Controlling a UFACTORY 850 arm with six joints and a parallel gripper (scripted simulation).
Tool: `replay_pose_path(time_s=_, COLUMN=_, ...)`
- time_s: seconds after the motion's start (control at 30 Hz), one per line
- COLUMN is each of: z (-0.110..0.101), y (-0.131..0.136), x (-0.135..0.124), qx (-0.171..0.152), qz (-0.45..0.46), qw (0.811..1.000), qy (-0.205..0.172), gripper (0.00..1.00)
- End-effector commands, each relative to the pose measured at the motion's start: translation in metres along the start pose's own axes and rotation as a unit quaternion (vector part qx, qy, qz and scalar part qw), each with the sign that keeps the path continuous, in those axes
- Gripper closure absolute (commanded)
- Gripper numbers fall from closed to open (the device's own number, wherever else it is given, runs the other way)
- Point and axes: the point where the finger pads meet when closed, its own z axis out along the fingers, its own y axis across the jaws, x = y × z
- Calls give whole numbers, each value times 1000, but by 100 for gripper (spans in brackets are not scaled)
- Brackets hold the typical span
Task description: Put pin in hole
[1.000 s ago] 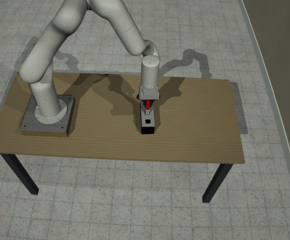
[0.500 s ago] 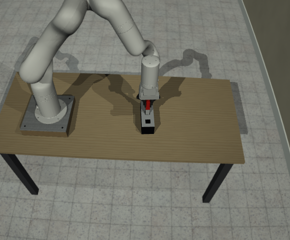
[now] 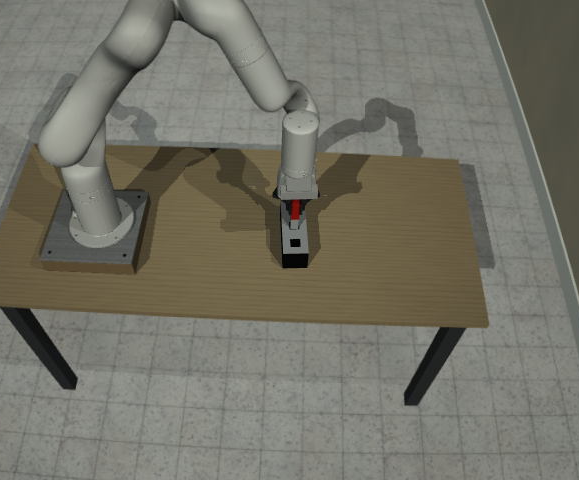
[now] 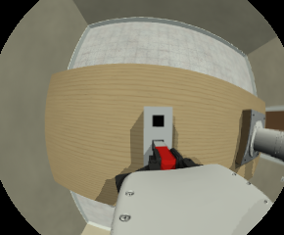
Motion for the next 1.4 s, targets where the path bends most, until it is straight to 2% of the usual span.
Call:
replay_pose_path(time_s=0.0, z=3, y=-1, x=0, qx=1, qz=0, qw=1000, qy=0, gripper=100)
replay_pose_path(time_s=1.37, z=7, y=0, x=-1, qx=1, qz=0, qw=1000, qy=0, gripper=100)
